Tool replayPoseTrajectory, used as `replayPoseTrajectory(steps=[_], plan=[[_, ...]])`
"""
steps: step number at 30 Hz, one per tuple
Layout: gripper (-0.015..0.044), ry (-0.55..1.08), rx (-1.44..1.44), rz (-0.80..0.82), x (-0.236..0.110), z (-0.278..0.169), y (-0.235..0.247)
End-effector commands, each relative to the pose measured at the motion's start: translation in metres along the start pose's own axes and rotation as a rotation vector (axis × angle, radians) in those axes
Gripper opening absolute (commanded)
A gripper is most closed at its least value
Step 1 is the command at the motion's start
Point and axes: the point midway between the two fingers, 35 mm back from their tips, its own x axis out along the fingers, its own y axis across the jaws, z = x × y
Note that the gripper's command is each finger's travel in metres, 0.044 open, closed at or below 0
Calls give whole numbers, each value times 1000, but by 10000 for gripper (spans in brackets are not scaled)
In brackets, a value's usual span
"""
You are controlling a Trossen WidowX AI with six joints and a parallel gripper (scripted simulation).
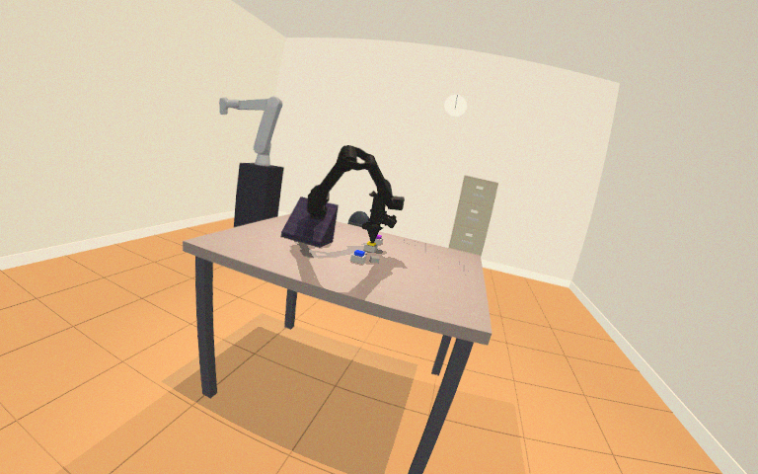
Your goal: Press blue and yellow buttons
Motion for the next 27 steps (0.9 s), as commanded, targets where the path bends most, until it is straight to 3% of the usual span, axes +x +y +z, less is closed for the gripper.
replayPoseTrajectory(steps=[1, 16, 20, 24, 27], plan=[[20, 7, -10, -9, 4, -3, -1], [20, 7, -10, -9, 4, -3, -1], [20, 7, -10, -7, -28, -2, 0], [20, 7, -10, -8, -31, -2, 0], [99, 5, -11, 0, -39, 3, 17]])
